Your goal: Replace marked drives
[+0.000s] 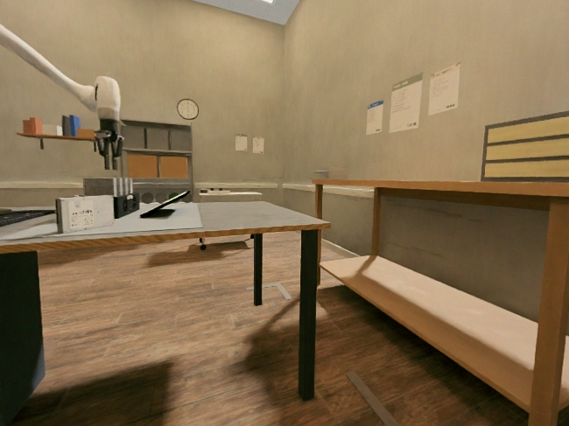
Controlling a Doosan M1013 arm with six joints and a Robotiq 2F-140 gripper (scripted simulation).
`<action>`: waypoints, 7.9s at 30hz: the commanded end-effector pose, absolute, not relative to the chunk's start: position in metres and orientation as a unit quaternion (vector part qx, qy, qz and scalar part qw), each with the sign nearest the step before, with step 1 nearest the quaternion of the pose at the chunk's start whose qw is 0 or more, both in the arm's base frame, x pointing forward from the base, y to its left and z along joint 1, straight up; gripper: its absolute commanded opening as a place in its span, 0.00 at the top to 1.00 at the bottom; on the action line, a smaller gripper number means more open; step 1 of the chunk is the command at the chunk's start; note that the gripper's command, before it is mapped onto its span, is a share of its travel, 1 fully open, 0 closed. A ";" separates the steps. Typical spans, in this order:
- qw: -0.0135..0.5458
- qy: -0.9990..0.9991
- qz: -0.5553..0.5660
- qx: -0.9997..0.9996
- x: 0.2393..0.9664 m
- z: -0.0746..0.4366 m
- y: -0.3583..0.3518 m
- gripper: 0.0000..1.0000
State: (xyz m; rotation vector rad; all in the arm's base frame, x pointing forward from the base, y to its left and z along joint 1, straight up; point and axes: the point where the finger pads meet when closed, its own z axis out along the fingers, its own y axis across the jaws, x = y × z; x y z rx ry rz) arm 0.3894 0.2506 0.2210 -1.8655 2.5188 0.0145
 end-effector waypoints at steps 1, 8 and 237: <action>0.003 0.805 0.001 -0.593 0.391 0.220 0.258 0.60; 0.003 0.805 0.001 -0.593 0.391 0.220 0.258 0.60; 0.003 0.805 0.001 -0.593 0.392 0.067 0.259 0.90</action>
